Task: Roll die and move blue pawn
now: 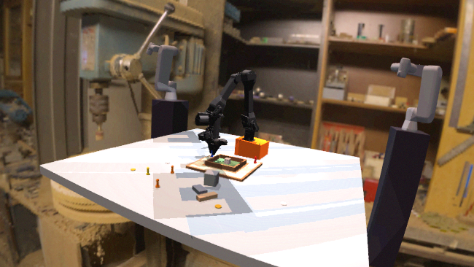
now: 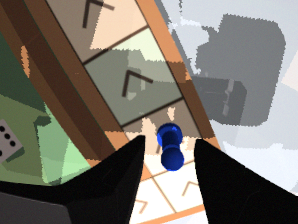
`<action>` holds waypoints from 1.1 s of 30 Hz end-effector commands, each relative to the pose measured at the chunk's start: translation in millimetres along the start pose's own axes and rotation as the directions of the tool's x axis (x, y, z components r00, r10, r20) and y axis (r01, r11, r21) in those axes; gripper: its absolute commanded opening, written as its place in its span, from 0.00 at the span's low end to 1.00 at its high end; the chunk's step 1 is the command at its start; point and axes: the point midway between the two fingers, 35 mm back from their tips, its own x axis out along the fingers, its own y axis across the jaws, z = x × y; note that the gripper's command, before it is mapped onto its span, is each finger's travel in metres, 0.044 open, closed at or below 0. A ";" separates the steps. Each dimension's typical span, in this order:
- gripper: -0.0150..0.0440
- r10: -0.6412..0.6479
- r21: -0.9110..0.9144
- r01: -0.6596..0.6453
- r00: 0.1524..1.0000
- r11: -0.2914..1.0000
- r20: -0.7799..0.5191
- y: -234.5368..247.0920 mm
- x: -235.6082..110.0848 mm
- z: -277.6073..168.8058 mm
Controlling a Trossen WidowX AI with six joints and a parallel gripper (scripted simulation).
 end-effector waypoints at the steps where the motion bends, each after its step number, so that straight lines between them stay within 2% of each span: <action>1: 0.65 0.000 0.000 0.000 1.000 1.000 -0.001 -0.1 -0.4 -0.1; 3: 0.74 0.001 0.000 -0.001 1.000 1.000 -0.004 -0.2 -11.1 1.2; 6: 0.88 0.004 -0.001 -0.004 1.000 1.000 -0.014 -0.3 -47.5 1.4; 9: 1.00 0.004 -0.001 -0.004 1.000 1.000 -0.015 -0.3 -50.4 1.2; 13: 1.00 0.005 -0.076 -0.006 1.000 0.997 -0.015 15.6 -64.7 -8.3; 18: 1.00 0.009 -0.329 -0.014 1.000 0.944 -0.018 59.4 -108.4 -54.2; 22: 1.00 0.012 -0.484 -0.021 1.000 0.875 -0.022 76.4 -131.8 -92.6; 23: 1.00 0.012 -0.492 -0.021 1.000 0.871 -0.022 76.9 -132.8 -94.6; 24: 1.00 0.014 -0.415 -0.015 1.000 0.910 -0.005 71.4 -124.8 -72.8; 33: 1.00 0.014 -0.415 -0.015 1.000 0.910 -0.005 71.4 -124.8 -72.8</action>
